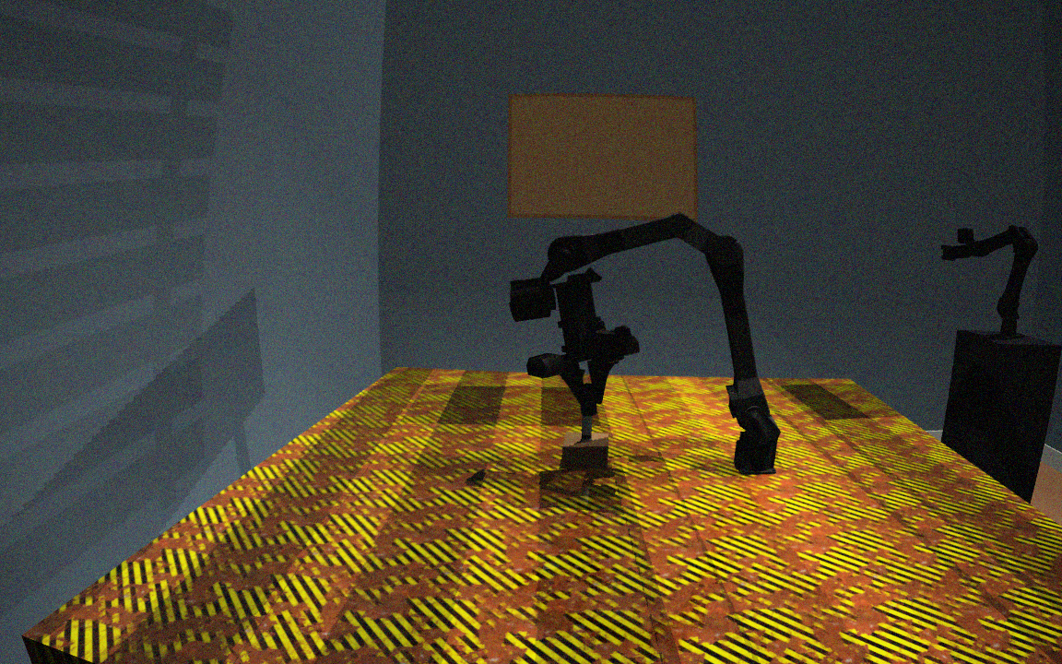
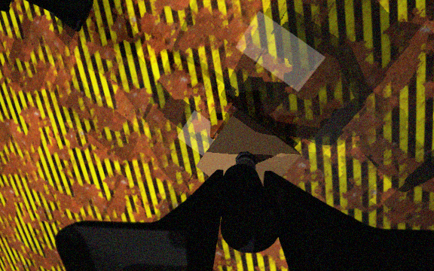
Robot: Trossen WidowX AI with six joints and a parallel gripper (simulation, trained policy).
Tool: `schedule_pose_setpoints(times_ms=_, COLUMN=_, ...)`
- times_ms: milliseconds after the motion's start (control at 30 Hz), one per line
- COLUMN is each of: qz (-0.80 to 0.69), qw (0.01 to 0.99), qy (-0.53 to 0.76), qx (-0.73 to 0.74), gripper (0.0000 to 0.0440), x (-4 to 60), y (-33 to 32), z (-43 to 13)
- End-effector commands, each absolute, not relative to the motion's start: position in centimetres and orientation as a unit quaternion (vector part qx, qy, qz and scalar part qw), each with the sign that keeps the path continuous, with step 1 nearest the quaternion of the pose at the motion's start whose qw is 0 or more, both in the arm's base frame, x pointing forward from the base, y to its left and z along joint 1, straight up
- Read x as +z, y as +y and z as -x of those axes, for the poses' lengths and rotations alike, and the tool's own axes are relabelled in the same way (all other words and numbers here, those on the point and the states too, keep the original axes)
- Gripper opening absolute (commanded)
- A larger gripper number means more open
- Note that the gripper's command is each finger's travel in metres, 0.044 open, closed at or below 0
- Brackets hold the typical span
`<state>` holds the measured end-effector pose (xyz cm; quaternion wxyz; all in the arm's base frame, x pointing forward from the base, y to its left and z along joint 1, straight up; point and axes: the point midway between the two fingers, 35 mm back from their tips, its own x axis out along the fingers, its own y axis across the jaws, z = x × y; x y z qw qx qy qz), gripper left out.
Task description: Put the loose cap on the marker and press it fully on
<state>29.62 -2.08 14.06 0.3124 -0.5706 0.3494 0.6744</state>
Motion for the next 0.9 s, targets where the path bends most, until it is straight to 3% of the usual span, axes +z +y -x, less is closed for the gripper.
schedule_pose_setpoints(times_ms=0, qz=0.564, qw=0.308, qy=0.343, qx=0.685, gripper=0.0, x=12.7, y=-1.9, z=-29.2)
schedule_pose_setpoints(times_ms=867, qz=0.567, qw=0.289, qy=0.32, qx=0.702, gripper=0.0009, x=9.0, y=-2.0, z=-28.7)
